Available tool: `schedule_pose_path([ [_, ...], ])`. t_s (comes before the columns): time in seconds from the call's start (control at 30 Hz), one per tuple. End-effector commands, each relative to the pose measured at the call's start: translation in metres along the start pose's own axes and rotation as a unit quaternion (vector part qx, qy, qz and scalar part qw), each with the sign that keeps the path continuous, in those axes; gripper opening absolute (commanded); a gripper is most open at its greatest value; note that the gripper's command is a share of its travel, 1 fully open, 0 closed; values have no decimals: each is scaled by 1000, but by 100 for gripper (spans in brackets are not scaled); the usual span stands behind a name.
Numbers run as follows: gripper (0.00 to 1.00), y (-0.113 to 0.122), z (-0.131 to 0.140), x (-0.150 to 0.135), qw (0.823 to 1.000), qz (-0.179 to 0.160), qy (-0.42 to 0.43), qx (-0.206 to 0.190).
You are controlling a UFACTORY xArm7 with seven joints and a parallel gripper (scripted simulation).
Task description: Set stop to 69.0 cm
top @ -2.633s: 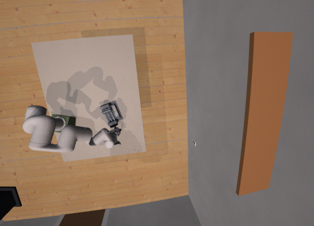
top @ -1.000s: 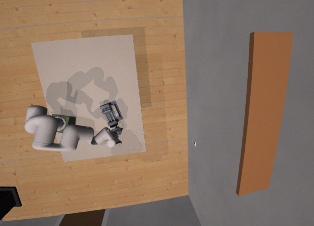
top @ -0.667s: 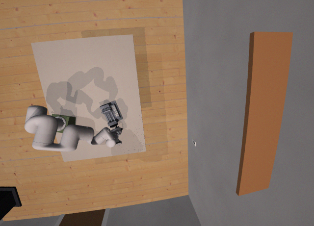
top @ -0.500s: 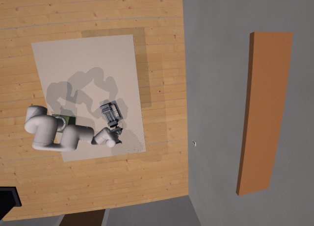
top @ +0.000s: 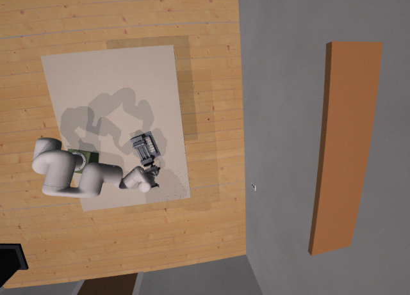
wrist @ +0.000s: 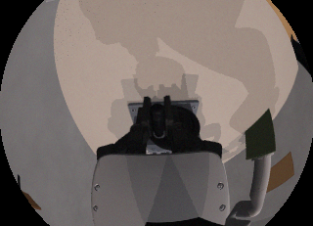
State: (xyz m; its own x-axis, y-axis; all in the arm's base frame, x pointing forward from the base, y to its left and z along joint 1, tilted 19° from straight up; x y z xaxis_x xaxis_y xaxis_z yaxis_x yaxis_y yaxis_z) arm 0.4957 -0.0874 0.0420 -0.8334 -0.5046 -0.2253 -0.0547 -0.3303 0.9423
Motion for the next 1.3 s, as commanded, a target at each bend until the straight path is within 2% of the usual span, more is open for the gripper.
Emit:
schedule_pose_path([
  [0.0, 6, 1, -1, 0, 1000, 0, -1, 1],
  [1.27, 6, -3, -2, -2, 1000, 0, -1, 1],
])
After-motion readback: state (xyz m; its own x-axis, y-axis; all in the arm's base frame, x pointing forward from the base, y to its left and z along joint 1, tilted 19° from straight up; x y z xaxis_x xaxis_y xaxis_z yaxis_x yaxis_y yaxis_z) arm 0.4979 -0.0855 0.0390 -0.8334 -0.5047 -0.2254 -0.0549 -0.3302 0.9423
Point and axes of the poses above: the point where the finger pads meet when closed, its own y axis back along the fingers, its own x axis across the jaws, z = x × y, the point moved 9 cm from there along y, back along the fingers, and after that the axes turned 12 degrees about y, right-handed, at the moved point
